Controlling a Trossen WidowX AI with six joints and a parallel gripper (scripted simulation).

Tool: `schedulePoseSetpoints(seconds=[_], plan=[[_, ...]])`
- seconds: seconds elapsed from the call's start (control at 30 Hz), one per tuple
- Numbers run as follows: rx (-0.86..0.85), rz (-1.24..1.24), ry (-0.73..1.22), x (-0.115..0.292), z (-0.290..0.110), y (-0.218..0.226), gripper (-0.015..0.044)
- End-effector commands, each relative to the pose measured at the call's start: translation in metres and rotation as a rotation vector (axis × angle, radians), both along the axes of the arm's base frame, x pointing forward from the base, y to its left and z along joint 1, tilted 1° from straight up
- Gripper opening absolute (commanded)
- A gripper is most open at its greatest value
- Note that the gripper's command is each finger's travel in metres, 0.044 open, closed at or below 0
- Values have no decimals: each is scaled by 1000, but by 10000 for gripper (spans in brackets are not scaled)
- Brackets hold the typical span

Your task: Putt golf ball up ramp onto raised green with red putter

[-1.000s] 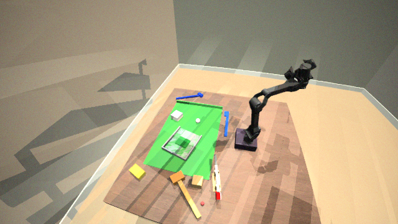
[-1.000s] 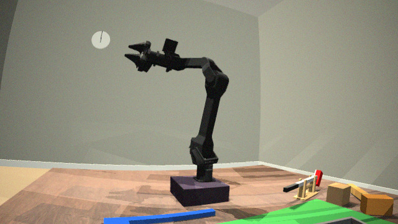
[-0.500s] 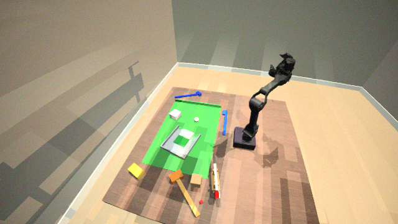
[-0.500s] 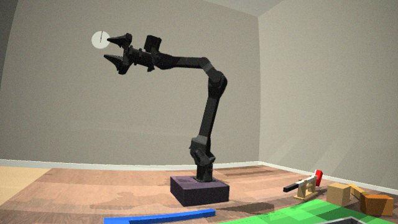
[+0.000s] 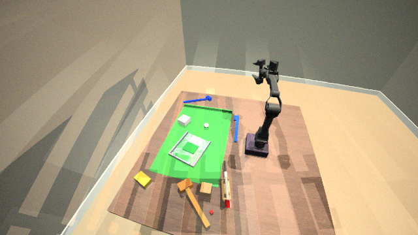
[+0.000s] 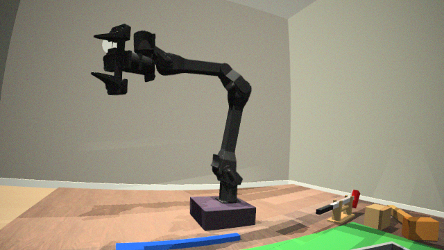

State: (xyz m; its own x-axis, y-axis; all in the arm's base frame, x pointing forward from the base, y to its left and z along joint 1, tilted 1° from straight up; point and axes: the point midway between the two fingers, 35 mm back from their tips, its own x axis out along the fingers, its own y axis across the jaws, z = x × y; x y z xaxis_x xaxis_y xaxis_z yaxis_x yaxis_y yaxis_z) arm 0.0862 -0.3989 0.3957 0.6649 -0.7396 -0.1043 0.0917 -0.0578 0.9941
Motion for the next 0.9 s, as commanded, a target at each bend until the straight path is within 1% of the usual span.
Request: schedulePoseSetpoints(seconds=[0.0,0.07,0.27,0.5,0.7,0.87], plan=[[-19,110,106,50,-23,12,440],[-17,135,146,71,-34,21,440],[-128,412,376,159,-75,67,440],[-304,780,585,243,-119,154,440],[-525,1113,741,287,-157,246,440],[-789,1406,862,302,-191,327,440]])
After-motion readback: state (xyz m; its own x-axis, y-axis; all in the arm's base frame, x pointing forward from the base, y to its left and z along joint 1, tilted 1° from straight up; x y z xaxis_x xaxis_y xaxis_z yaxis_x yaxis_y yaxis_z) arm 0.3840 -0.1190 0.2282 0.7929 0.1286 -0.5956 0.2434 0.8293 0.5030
